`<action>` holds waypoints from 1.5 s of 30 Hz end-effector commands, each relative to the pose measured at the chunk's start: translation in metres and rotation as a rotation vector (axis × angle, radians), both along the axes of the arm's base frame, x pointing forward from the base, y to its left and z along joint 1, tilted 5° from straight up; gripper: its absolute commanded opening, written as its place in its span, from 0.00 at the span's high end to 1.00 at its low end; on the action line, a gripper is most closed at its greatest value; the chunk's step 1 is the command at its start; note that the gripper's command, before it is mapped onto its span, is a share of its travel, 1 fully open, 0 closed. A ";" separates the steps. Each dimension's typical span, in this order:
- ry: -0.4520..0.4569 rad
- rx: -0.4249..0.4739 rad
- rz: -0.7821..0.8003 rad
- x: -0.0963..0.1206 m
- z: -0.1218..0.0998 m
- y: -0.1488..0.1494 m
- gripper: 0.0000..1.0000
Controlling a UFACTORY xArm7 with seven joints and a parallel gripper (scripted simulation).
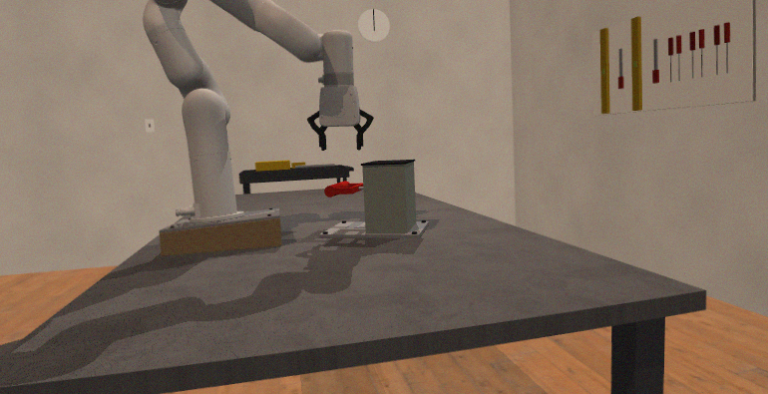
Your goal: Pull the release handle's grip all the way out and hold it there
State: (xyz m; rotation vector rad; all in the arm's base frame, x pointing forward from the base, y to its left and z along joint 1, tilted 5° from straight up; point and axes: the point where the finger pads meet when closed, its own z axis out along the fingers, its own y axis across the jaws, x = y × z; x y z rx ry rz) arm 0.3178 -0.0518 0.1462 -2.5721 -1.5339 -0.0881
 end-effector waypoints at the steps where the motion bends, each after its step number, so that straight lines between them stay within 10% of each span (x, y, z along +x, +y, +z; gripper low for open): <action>1: -0.003 -0.004 -0.004 0.001 0.001 -0.001 0.00; 45: 0.027 -0.079 -0.136 -0.022 -0.017 -0.022 0.00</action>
